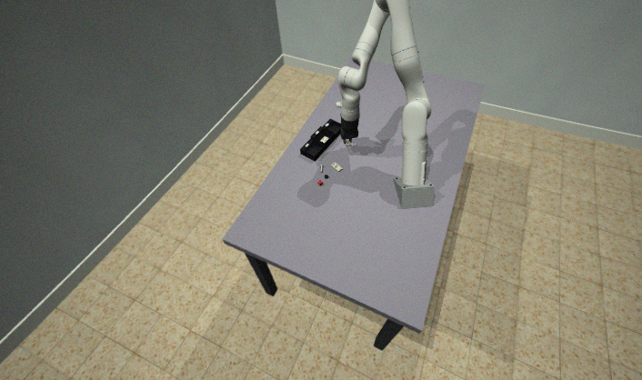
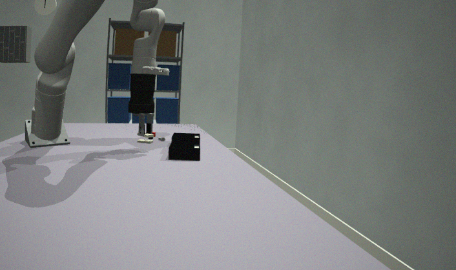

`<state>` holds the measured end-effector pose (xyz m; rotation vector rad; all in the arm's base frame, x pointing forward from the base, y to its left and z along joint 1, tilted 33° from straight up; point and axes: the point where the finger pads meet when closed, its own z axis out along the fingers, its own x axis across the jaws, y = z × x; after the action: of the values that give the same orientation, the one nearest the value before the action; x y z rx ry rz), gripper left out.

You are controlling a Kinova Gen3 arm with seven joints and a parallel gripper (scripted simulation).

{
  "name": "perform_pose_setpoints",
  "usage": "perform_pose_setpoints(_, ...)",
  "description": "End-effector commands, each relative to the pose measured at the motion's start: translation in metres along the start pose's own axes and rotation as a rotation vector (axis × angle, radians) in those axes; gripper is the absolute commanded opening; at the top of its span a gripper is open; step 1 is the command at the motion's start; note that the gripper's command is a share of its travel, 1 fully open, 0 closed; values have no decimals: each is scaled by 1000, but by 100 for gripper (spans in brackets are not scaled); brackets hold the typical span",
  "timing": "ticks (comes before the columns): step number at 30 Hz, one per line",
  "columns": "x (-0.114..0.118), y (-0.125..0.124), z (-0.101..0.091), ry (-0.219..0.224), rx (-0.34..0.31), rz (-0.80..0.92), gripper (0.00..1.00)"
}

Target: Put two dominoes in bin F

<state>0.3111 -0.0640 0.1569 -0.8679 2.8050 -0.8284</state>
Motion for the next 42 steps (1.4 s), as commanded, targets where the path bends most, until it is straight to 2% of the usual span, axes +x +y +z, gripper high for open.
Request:
perform_pose_setpoints(1,-4,-5,-13,-18,13,11,49)
perform_pose_setpoints(27,-4,-5,-23,-18,13,11,49)
perform_pose_setpoints(32,-29,-21,-23,-18,13,11,49)
perform_pose_setpoints(42,-80,-54,-25,-21,8,511,49)
